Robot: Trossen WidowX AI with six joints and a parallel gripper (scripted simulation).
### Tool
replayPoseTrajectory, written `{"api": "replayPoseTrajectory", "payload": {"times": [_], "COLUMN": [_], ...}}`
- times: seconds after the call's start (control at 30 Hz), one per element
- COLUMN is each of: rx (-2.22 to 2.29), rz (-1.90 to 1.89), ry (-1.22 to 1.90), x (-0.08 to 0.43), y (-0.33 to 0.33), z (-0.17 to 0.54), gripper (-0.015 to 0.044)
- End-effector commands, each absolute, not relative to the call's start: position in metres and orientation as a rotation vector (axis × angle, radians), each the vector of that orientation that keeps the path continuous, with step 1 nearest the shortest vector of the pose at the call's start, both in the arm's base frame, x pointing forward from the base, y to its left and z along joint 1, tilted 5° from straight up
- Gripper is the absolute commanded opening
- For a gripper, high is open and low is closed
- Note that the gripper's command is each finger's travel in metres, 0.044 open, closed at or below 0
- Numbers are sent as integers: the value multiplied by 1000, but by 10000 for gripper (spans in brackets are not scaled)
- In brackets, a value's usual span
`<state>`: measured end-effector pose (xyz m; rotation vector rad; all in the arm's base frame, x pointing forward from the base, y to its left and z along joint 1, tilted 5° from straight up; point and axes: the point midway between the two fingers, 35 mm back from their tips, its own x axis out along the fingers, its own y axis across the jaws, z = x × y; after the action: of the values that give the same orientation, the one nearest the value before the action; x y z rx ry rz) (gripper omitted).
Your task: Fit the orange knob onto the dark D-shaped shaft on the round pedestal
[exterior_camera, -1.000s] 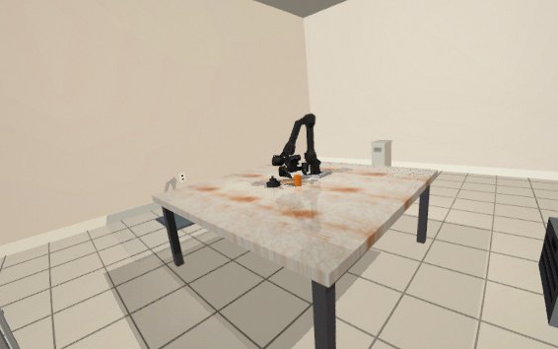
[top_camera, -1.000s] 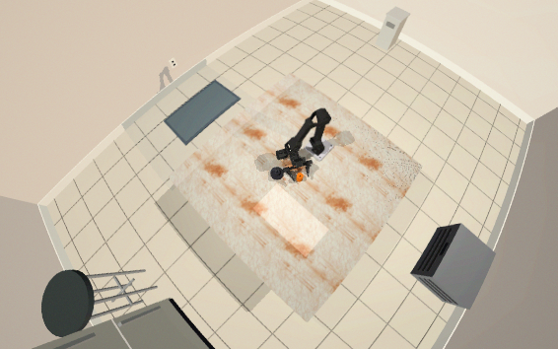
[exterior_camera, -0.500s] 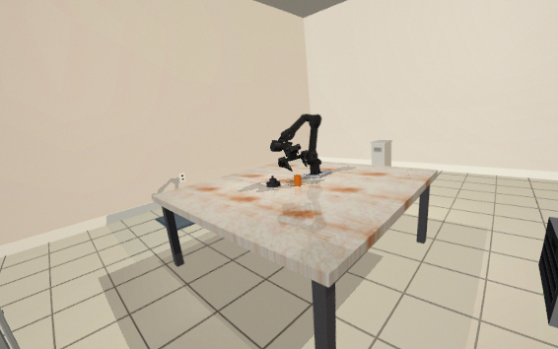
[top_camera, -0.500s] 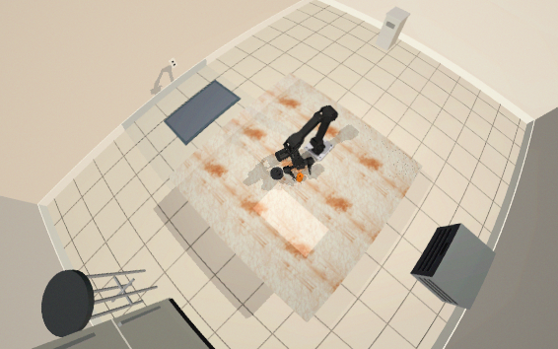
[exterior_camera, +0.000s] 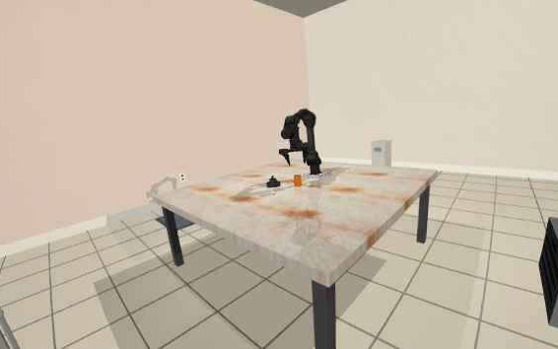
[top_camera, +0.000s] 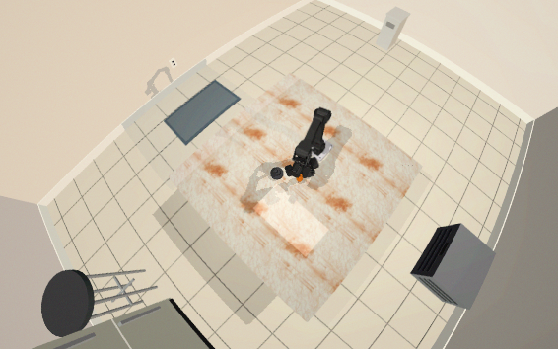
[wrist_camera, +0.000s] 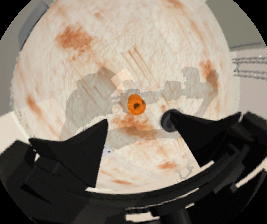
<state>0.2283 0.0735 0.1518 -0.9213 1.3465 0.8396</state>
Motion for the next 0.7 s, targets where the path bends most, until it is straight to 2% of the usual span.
{"api": "replayPoseTrajectory", "payload": {"times": [0.0,0.2,0.53,0.67], "rx": [-947,-900,-175,-126], "rz": [808,763,68,21], "ry": [1371,1388,1515,1516], "x": [229,229,229,229], "y": [71,71,71,71], "z": [154,154,153,153], "gripper": [440,440,440,440]}}
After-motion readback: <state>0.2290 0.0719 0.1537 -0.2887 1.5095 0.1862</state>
